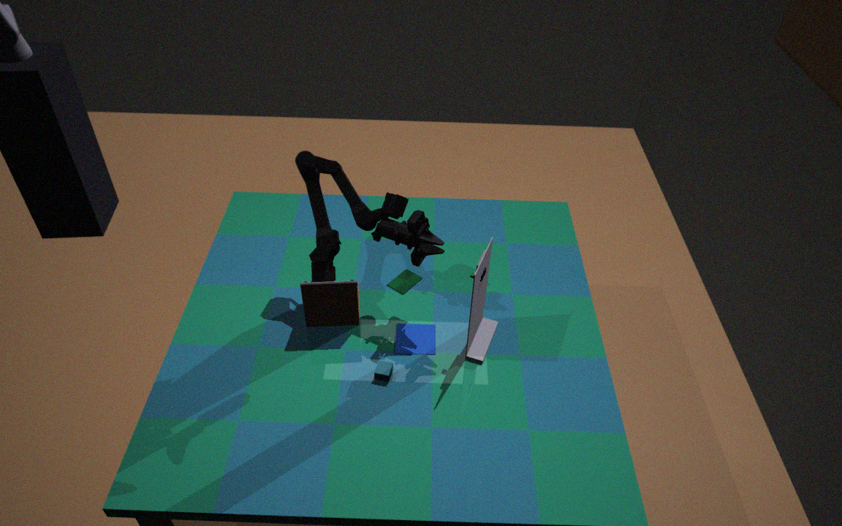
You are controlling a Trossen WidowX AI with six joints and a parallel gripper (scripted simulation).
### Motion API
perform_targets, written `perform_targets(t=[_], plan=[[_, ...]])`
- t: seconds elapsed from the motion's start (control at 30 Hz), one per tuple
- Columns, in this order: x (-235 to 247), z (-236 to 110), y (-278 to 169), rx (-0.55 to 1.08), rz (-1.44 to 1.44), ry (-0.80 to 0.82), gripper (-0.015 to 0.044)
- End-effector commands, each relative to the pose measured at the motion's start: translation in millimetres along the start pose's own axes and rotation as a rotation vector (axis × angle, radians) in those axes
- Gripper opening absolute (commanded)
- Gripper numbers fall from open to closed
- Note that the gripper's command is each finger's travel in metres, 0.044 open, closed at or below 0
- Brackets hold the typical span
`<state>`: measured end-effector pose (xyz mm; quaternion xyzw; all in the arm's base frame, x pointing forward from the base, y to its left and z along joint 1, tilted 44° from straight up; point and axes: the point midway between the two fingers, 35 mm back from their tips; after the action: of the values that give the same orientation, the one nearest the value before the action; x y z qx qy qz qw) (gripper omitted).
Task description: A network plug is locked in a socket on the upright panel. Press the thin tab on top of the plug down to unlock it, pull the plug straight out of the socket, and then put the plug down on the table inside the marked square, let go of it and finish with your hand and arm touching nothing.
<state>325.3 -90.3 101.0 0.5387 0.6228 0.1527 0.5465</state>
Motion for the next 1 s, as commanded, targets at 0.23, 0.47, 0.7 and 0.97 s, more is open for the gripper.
perform_targets(t=[0.23,0.47,0.7,0.97], plan=[[6.4,0.4,-54.7,0.139,-0.171,-0.024,0.0156],[6.2,14.6,-51.0,0.139,-0.171,-0.024,0.0156],[6.8,37.7,-47.6,0.137,-0.171,-0.025,0.0156],[8.3,59.8,-47.3,0.136,-0.171,-0.026,0.0156]])
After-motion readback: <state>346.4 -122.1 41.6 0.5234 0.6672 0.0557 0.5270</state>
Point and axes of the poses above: the point midway between the two fingers, 35 mm back from their tips, its own z axis out along the fingers, its own x axis across the jaws, y = z × x, and after that the axes turned 7 degrees about z, right-handed
